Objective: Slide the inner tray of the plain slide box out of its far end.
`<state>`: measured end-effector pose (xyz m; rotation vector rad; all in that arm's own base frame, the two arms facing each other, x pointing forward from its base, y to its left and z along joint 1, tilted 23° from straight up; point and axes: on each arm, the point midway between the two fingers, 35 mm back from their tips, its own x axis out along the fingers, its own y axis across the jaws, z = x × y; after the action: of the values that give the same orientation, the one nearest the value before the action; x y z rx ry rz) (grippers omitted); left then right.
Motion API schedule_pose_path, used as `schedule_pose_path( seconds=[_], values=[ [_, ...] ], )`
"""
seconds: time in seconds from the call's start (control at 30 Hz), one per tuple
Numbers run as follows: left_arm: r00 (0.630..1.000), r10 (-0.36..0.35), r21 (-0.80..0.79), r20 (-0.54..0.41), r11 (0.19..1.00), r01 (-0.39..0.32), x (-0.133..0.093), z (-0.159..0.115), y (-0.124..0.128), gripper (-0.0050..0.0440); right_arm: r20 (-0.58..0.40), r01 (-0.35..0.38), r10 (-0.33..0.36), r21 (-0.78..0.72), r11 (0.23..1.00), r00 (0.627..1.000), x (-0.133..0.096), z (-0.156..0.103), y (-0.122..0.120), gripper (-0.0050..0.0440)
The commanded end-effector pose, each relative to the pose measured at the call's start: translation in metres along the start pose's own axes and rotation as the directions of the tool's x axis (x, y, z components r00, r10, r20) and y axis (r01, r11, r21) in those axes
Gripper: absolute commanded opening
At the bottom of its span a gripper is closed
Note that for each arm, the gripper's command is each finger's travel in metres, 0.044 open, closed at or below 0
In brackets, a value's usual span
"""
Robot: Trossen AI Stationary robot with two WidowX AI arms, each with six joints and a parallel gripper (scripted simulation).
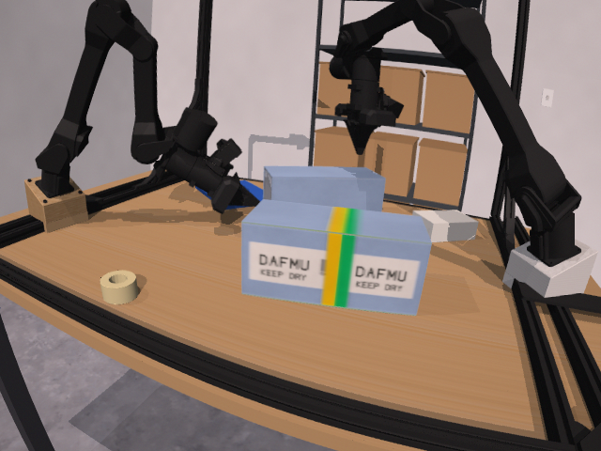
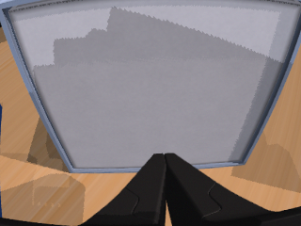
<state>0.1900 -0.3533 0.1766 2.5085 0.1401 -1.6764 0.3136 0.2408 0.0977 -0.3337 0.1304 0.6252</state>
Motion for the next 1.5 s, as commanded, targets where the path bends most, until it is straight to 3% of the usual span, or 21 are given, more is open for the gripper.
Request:
schedule_pose_path(
  seconds=[0.0,1.47],
  values=[
    [1.000,-0.011,0.005,-0.001,1.000,0.011,0.007,0.001,-0.001,0.0000,-0.003,-0.003,0.003,-0.003,1.000,1.000,0.000,-0.002,0.001,0.0000],
    [1.000,-0.015,0.003,-0.005,1.000,0.015,0.039,0.001,0.000,0.0000,-0.003,-0.003,0.003,-0.003,1.000,1.000,0.000,-0.002,0.001,0.0000]
  ],
)
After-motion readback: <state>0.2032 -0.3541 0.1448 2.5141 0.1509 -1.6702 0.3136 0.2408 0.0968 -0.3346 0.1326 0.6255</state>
